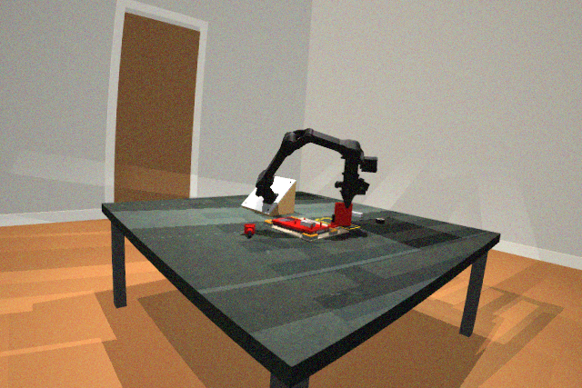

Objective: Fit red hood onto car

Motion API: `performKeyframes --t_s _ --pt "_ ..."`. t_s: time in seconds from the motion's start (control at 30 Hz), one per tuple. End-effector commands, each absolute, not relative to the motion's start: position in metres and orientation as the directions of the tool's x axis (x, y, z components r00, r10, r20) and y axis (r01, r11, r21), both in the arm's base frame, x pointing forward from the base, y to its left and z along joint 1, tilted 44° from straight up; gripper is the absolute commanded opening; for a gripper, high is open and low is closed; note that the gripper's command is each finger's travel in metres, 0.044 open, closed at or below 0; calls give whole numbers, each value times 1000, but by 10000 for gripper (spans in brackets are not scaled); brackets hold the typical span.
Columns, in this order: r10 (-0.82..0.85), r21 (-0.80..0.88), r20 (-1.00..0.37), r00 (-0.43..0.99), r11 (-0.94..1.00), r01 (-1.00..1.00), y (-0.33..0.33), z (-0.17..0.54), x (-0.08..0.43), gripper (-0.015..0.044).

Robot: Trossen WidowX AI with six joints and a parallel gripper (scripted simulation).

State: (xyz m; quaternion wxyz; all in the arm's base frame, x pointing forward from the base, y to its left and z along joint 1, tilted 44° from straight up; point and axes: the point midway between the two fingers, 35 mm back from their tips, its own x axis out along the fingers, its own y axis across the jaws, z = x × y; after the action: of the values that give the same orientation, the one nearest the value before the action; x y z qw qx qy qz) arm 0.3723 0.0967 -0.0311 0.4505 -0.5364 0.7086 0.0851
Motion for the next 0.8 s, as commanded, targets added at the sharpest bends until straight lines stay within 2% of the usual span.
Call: performKeyframes --t_s 0.0,0.77 --pt "-685 -366 -729 -11 403 -839 95 -33 373 0" --pt "-683 -365 -731 -11 403 -839 104 -41 358 0"
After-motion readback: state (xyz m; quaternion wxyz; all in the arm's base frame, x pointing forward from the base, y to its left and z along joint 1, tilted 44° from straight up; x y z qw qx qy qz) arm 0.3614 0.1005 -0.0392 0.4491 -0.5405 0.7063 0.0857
